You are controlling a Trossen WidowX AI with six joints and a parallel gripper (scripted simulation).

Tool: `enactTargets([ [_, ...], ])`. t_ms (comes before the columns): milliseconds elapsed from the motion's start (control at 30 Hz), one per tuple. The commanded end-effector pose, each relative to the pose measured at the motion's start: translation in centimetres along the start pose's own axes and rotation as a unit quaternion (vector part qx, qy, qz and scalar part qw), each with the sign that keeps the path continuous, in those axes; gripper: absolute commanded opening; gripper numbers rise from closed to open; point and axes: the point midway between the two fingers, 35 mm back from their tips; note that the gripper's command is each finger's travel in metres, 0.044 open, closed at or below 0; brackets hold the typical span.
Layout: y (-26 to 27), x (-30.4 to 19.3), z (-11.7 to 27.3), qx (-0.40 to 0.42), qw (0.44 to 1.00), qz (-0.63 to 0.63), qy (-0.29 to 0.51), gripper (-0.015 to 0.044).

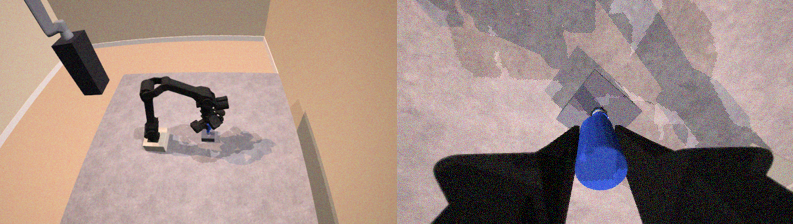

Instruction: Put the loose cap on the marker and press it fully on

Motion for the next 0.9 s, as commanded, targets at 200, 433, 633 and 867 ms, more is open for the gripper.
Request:
enactTargets([
  [200,-0.4,-0.2,-3.2,-0.014,1.000,0.000,0.009,0.0000],
  [433,-0.4,-0.1,-4.2,-0.014,1.000,0.000,0.009,0.0000],
  [633,-0.5,0.1,-5.2,-0.014,1.000,0.000,0.009,0.0000],
  [867,-0.6,0.2,-6.2,-0.014,1.000,0.000,0.009,0.0000],
])
Point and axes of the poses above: the point midway between the two fingers, 35 mm back from their tips, its own z axis back along the fingers, its own y axis across the jaws, x = y × z, and after that the axes turned 6 degrees about -z, right-handed
